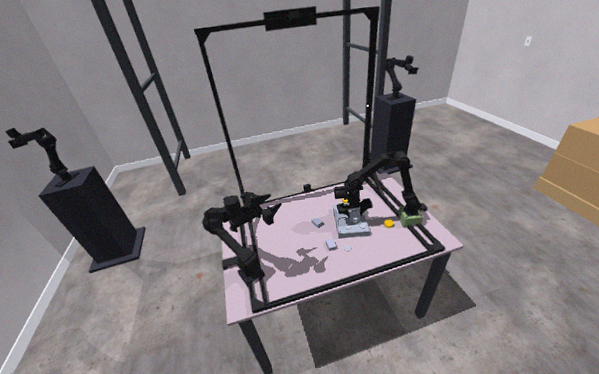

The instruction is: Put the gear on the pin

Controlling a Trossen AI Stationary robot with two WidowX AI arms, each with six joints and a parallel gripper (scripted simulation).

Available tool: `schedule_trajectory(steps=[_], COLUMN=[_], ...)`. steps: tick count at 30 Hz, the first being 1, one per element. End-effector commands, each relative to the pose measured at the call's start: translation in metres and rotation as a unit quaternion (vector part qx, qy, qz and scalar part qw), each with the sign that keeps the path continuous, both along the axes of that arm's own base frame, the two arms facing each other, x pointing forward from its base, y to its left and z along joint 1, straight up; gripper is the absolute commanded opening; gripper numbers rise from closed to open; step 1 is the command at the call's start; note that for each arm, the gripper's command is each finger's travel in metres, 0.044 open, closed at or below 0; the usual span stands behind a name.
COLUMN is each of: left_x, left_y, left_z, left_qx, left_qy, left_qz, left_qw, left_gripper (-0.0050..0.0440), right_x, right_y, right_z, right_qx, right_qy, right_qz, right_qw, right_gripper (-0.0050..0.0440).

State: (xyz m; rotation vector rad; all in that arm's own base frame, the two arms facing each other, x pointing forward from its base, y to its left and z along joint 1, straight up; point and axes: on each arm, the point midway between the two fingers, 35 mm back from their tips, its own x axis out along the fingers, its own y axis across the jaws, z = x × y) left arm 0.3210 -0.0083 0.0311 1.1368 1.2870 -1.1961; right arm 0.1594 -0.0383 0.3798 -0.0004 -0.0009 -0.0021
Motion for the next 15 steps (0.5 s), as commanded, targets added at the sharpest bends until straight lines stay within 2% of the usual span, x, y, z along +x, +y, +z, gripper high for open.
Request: schedule_trajectory(steps=[1,4,15], left_x=[0.0088,0.0081,0.0081], left_y=[-0.0007,-0.0007,-0.0007], left_z=[0.033,0.0405,0.0405], left_qx=[-0.003,-0.003,-0.003], left_qy=[-0.028,-0.028,-0.028], left_qz=[-0.001,-0.001,-0.001], left_qw=[1.0,1.0,1.0], left_gripper=[0.0,0.0,0.0], right_x=[-0.0001,-0.0001,-0.0001], right_y=[0.0006,0.0006,0.0006], right_z=[0.0004,0.0004,0.0004], right_qx=[0.001,0.001,0.001], right_qy=[0.0,0.0,0.0], right_qz=[0.001,0.001,0.001], right_qw=[1.0,1.0,1.0], right_gripper=[0.04,0.04,0.04])
